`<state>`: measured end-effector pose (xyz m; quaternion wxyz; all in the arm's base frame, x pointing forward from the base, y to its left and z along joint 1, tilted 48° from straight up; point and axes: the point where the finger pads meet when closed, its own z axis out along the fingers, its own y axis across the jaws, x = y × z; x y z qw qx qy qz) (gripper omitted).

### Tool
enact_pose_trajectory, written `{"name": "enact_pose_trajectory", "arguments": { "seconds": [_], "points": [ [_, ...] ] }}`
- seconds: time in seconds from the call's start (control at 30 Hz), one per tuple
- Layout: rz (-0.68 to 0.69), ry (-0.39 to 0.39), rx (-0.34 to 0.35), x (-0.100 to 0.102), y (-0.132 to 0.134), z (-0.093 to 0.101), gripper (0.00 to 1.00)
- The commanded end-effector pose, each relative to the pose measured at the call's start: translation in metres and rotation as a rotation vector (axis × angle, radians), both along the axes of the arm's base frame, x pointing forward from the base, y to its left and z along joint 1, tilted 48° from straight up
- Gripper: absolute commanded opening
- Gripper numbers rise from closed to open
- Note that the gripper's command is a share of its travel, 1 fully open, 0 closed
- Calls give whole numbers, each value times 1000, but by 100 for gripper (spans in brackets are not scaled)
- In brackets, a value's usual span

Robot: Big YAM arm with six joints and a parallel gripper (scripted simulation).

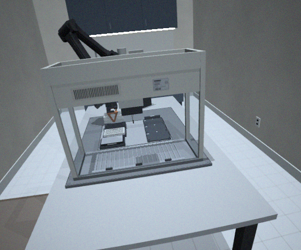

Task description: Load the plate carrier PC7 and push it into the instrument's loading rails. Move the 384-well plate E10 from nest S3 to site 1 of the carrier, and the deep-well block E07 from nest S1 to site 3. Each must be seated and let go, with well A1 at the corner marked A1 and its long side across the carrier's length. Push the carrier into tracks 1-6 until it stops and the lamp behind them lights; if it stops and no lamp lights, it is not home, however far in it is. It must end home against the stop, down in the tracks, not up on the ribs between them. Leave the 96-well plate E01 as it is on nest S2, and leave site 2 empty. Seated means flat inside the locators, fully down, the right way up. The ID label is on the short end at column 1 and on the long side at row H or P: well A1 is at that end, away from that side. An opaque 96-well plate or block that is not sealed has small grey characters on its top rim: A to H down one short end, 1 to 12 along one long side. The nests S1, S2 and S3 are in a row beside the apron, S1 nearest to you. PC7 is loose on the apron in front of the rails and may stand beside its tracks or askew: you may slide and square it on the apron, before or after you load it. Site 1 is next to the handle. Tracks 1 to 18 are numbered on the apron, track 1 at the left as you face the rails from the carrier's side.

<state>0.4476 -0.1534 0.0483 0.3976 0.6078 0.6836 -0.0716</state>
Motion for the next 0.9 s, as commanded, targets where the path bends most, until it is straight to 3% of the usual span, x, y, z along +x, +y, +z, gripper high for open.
{"name": "enact_pose_trajectory", "arguments": {
  "seconds": [0.0,0.5,0.6,0.87],
  "points": [
    [7,-20,3,-4,13,13,0],
    [7,-20,3,-20,32,35,0],
    [1,-19,0,-16,26,33,0],
    [-18,-30,22,8,57,22,0]
  ]
}}
